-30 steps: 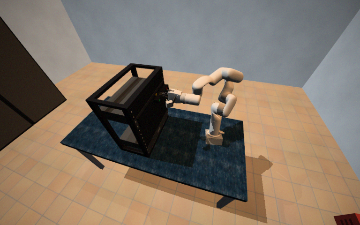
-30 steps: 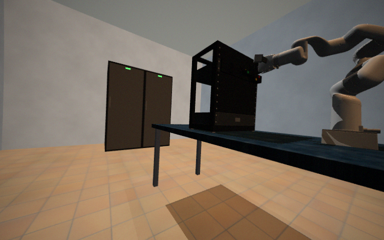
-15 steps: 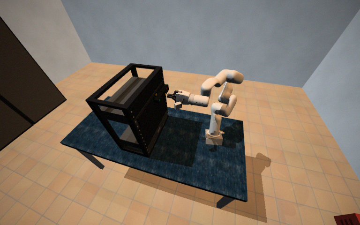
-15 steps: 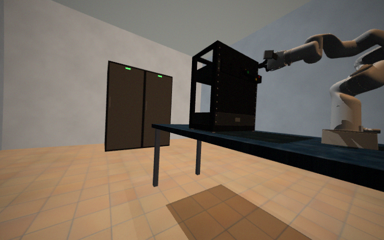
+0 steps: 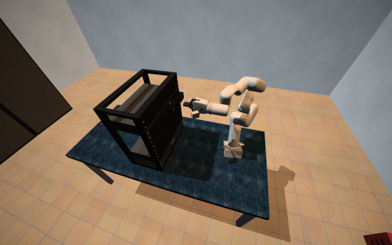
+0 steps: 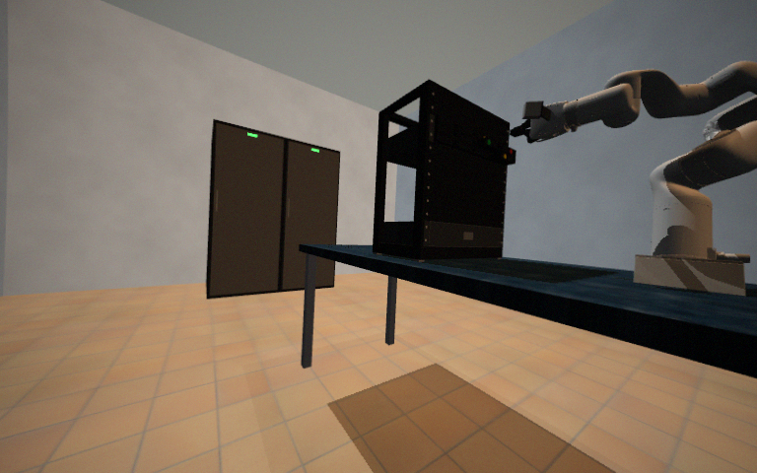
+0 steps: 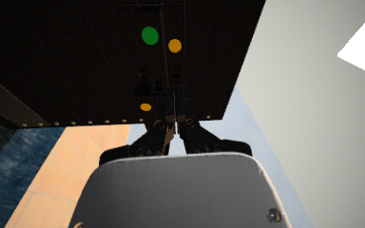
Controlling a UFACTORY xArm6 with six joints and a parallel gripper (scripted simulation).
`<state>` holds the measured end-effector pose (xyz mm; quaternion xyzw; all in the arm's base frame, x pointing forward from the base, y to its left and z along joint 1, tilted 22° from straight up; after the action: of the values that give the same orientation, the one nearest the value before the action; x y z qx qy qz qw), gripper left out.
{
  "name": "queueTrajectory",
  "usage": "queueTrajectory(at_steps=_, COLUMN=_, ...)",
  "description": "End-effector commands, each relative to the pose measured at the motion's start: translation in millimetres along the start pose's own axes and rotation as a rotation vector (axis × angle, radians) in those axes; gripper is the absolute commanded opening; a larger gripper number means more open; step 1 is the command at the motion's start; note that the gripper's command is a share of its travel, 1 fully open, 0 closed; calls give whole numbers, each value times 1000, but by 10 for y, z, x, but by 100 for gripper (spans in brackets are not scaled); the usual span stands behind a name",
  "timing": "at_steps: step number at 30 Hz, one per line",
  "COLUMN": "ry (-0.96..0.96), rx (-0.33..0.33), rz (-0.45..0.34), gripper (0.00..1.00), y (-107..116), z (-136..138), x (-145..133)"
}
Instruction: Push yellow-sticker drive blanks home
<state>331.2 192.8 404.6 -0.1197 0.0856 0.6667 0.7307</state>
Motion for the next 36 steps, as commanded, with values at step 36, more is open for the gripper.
queueTrajectory(at_steps=36, ry=-3, rx=-2, rz=0, gripper=0, y=-28, z=-466, x=-1038)
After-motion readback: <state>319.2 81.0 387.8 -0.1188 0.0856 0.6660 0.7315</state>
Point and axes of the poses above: the point where the finger pads meet when closed, its own y axis back along the fingers, its own z axis across the jaws, x = y × z, the point moved 4 cm from there along y, back along the fingers, and after that the axes turned 5 degrees about -y, right-handed, at the moved point
